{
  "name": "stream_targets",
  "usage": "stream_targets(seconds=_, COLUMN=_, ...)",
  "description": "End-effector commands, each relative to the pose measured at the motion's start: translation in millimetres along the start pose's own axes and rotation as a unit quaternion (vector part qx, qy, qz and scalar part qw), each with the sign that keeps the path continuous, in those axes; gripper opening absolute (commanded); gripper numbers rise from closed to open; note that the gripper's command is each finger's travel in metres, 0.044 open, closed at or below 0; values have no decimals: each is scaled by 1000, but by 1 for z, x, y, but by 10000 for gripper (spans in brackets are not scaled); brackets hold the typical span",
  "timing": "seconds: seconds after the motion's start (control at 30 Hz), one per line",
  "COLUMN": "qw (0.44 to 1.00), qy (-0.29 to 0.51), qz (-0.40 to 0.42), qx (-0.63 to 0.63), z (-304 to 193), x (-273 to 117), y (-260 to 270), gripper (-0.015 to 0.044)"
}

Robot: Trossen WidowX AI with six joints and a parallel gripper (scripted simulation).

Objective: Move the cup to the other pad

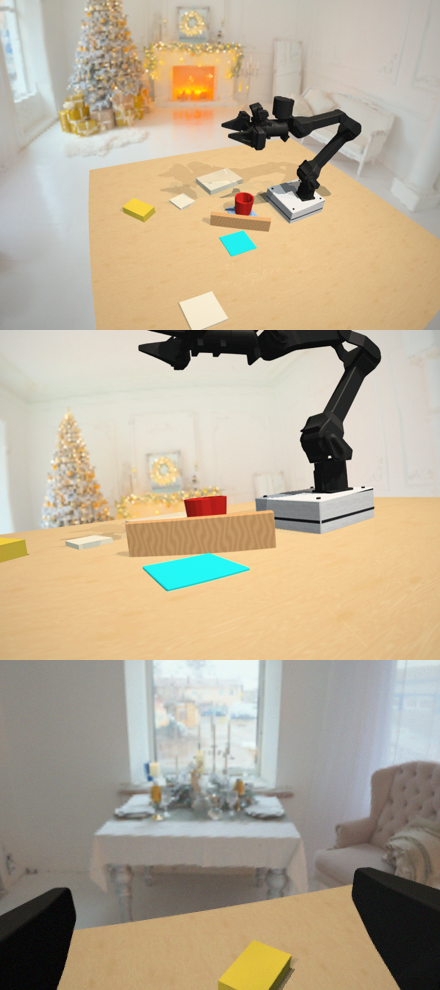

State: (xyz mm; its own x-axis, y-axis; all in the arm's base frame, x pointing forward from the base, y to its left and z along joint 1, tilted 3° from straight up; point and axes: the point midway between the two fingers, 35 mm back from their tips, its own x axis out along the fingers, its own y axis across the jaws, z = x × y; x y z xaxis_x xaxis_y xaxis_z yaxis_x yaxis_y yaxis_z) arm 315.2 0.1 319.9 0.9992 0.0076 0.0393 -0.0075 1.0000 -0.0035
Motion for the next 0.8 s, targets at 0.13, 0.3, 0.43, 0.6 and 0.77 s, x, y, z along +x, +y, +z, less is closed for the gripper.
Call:
stream_targets(seconds=0.13, qw=969, qy=189, qz=24, qx=-159, z=-78, x=13, y=-7, gripper=269)
stream_targets(seconds=0.3, qw=839, qy=409, qz=151, qx=-327, z=-169, x=-12, y=-14, gripper=148)
stream_targets(seconds=0.43, qw=713, qy=510, qz=280, qx=-390, z=-210, x=-49, y=-16, gripper=148)
stream_targets(seconds=0.6, qw=587, qy=561, qz=417, qx=-409, z=-230, x=-89, y=-16, gripper=148)
stream_targets(seconds=0.77, qw=586, qy=561, qz=417, qx=-409, z=-230, x=-91, y=-12, gripper=148)
